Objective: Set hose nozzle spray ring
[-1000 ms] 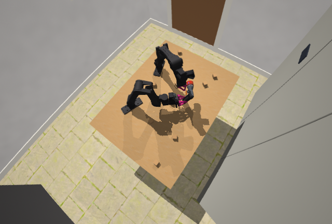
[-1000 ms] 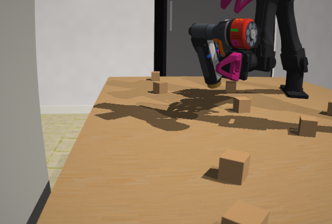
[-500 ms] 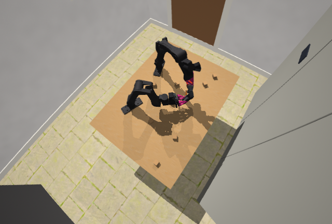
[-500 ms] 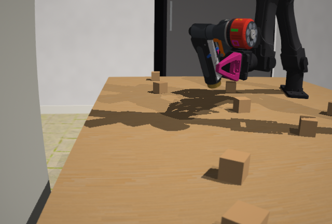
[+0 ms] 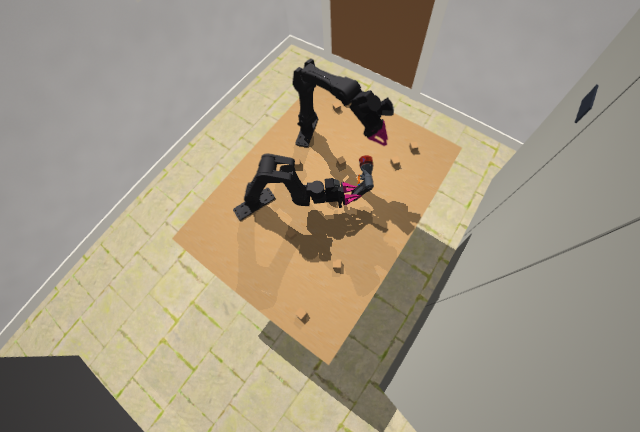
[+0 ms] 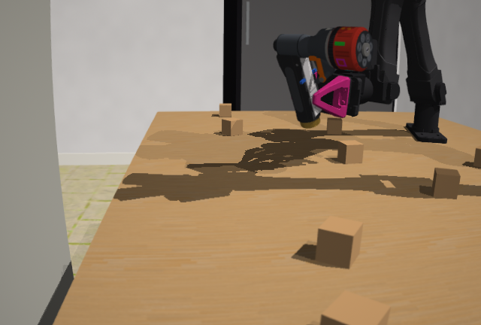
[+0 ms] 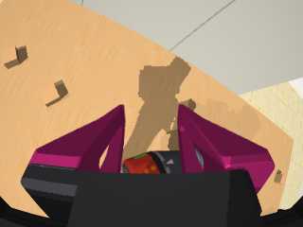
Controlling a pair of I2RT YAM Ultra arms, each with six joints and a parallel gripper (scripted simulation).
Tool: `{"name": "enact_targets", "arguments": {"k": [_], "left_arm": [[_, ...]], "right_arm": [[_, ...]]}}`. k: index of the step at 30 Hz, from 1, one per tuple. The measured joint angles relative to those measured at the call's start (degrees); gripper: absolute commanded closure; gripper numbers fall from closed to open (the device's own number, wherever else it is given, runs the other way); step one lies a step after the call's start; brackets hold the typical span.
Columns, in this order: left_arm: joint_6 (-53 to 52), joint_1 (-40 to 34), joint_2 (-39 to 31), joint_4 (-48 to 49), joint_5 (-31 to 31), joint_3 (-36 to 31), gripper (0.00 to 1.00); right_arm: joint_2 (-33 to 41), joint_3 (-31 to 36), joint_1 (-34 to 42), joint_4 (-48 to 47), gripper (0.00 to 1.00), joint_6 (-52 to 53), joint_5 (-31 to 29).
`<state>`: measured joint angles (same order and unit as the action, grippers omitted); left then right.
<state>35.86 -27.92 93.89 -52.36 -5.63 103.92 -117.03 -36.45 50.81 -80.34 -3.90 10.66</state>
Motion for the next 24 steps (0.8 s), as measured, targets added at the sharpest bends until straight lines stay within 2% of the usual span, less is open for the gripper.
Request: {"name": "enact_targets", "arguments": {"k": [11, 24], "left_arm": [[-11.1, 8.2, -11.0, 16.0, 1.4, -13.3, 0.63], [-25.6, 19.6, -25.4, 35.2, 3.1, -32.1, 0.63]], "right_arm": [[0.0, 0.0, 0.0, 0.0, 0.64, 0.0, 0.0], [0.0, 0.0, 0.0, 0.0, 0.64, 0.0, 0.0]]}}
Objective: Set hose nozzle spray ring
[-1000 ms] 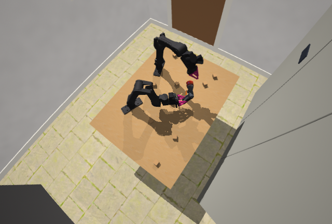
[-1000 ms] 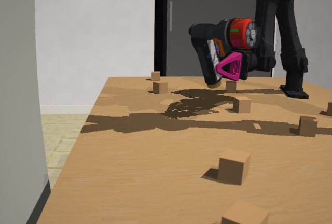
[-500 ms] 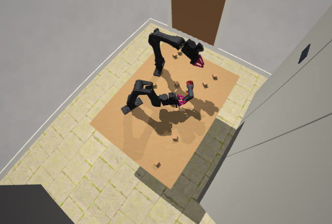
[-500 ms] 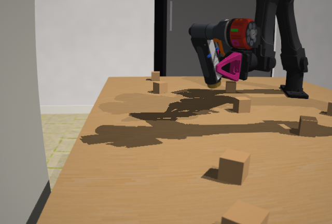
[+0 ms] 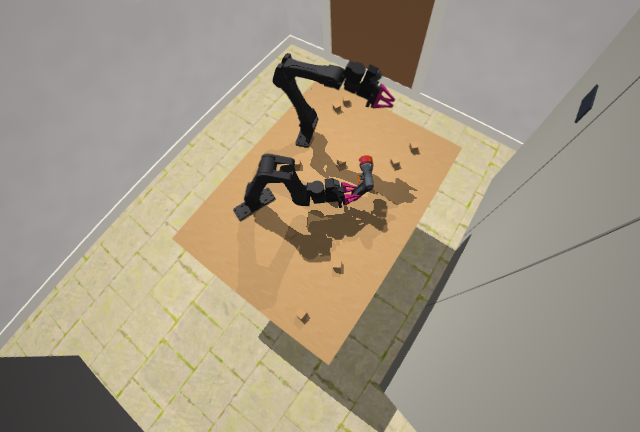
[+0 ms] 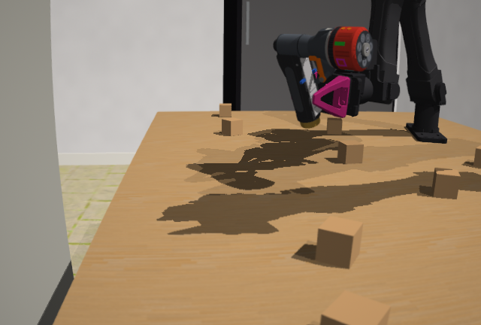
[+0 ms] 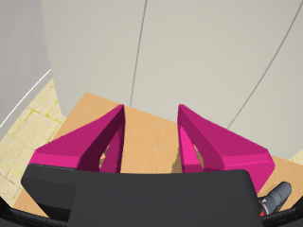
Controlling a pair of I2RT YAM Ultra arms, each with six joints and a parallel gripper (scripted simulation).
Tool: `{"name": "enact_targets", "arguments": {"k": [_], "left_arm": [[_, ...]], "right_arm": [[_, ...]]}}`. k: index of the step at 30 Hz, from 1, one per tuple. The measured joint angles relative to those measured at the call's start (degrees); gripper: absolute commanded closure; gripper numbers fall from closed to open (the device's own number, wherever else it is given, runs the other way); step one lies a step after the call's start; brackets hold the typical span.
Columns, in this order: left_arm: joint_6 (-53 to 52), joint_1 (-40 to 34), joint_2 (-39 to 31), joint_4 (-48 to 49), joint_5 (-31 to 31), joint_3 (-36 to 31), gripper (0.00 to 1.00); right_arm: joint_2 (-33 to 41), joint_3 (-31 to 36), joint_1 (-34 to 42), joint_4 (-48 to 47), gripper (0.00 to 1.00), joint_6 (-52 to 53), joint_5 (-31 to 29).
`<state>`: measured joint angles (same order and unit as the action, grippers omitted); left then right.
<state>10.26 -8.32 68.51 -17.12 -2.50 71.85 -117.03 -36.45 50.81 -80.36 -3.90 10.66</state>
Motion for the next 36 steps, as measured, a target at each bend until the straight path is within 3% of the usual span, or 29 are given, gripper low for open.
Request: {"name": "enact_targets", "arguments": {"k": [11, 36], "left_arm": [[-9.7, 7.7, -8.4, 14.6, 2.4, -12.3, 0.63], [-10.0, 8.5, -8.6, 17.9, 2.7, -12.5, 0.63]], "right_arm": [[0.0, 0.0, 0.0, 0.0, 0.64, 0.0, 0.0], [0.0, 0.0, 0.0, 0.0, 0.64, 0.0, 0.0]]}}
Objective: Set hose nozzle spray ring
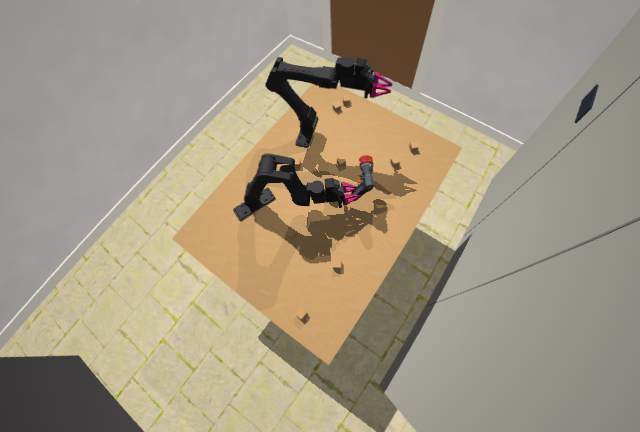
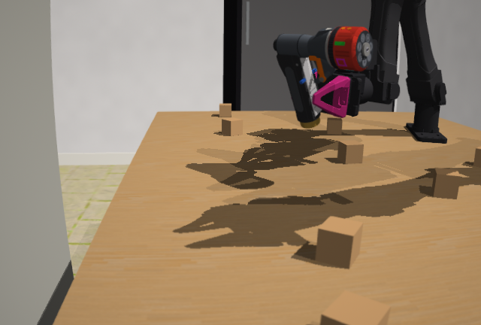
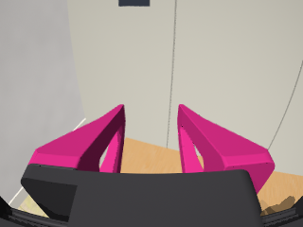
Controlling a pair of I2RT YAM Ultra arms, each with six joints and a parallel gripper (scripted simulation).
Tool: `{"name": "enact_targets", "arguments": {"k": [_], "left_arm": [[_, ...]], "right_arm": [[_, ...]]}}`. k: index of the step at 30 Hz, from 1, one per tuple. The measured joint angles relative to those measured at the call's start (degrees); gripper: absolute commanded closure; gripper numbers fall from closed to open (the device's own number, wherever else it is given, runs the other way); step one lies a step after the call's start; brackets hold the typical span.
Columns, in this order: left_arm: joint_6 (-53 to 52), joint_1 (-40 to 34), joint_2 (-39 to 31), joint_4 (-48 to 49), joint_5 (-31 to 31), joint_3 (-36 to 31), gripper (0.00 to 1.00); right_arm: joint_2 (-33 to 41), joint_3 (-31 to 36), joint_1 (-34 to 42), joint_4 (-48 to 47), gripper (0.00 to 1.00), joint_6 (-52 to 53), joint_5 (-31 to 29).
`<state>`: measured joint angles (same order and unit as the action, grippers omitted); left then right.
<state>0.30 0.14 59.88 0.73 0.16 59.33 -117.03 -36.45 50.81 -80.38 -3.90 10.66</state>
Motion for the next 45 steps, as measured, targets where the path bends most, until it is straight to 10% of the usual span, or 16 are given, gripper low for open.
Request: {"name": "enact_targets", "arguments": {"k": [20, 45], "left_arm": [[-0.1, 0.0, 0.1, -0.3, -0.2, 0.2, 0.63], [-0.1, 0.0, 0.1, -0.3, -0.2, 0.2, 0.63]], "right_arm": [[0.7, -0.1, -0.3, 1.5, 0.64, -0.5, 0.2], [12.3, -15.2, -11.6, 55.7, 0.64, -13.3, 5.0]]}}
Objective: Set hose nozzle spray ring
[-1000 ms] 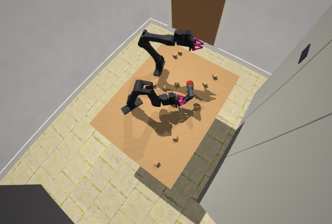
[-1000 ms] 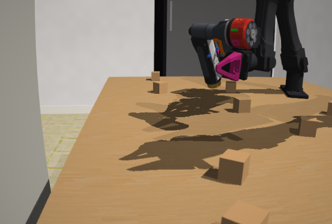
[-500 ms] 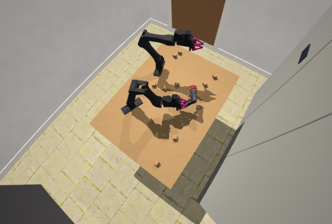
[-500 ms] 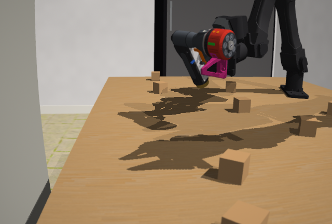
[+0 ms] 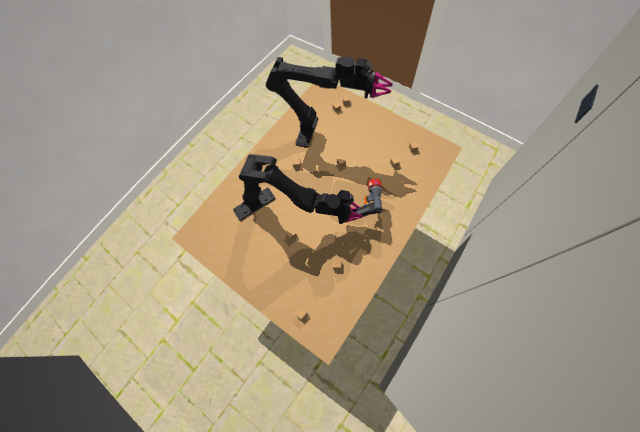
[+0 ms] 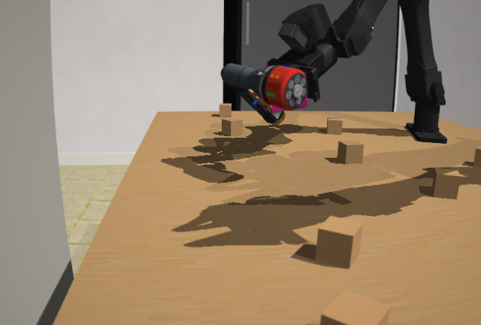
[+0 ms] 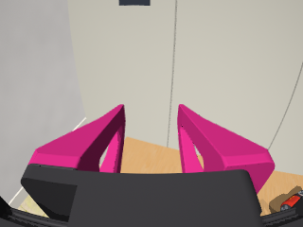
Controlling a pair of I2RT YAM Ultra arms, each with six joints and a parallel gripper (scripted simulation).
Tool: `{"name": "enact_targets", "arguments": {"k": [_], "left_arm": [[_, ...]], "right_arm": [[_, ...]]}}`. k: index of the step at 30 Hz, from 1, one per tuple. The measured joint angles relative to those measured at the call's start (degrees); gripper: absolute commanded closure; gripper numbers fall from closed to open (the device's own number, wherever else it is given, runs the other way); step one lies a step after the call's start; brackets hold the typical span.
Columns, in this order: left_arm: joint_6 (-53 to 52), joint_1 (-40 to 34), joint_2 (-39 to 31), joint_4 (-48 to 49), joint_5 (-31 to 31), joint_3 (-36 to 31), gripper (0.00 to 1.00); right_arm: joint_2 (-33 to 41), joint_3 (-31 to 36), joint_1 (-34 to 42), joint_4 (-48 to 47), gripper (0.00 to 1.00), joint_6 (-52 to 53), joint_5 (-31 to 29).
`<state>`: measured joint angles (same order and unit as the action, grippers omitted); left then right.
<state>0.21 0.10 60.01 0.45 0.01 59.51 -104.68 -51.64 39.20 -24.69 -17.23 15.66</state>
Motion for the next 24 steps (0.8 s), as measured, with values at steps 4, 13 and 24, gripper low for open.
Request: {"name": "enact_targets", "arguments": {"k": [4, 13, 24], "left_arm": [[0.0, 0.0, 0.0, 0.0, 0.0, 0.0, 0.63], [0.0, 0.0, 0.0, 0.0, 0.0, 0.0, 0.63], [0.0, 0.0, 0.0, 0.0, 0.0, 0.0, 0.63]], "right_arm": [[-0.5, -3.6, -3.0, 8.9, 0.64, -3.1, 1.1], [-1.6, -9.7, -7.5, 27.9, 0.64, -9.3, 3.6], [-2.8, -18.0, -15.0, 51.9, 0.64, -17.2, 6.2]]}}
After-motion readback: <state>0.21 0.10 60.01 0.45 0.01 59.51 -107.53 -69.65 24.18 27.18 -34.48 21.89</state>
